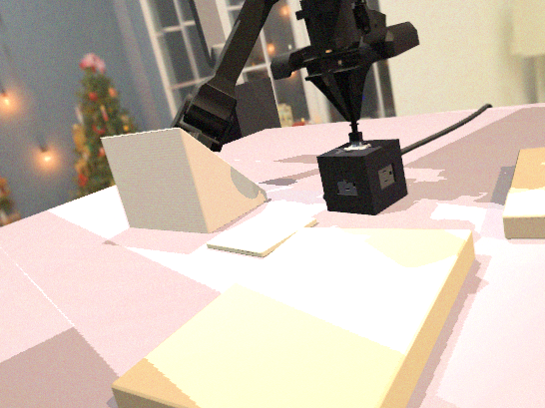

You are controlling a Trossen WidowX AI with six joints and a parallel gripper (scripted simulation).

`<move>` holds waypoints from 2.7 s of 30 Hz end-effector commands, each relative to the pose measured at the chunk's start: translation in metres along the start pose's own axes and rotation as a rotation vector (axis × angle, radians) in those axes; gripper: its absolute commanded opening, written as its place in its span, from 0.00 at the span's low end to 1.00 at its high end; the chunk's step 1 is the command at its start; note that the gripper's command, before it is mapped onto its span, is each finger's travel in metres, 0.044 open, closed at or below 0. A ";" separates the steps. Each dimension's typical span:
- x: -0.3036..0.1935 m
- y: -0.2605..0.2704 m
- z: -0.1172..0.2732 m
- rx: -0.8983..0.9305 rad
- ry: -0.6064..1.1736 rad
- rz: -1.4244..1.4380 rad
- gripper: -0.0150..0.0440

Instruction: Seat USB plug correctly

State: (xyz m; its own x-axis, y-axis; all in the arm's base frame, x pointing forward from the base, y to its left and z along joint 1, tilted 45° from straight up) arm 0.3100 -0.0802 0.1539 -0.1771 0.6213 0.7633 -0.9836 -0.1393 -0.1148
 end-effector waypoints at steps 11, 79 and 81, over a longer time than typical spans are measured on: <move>0.000 0.000 -0.002 -0.003 -0.002 -0.002 0.25; -0.001 0.000 -0.009 -0.003 -0.002 -0.002 0.25; -0.001 0.000 -0.009 -0.003 -0.002 -0.002 0.25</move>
State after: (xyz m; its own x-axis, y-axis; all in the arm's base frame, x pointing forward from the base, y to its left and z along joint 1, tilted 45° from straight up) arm 0.3094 -0.0761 0.1488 -0.1732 0.6222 0.7635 -0.9845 -0.1324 -0.1155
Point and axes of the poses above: the point midway between the two fingers, 35 mm back from their tips, its own z axis back along the fingers, its own y axis across the jaws, x = y × z, the point moved 10 cm from there along z, back along the fingers, and after that the axes turned 14 degrees about z, right-handed, at the moved point
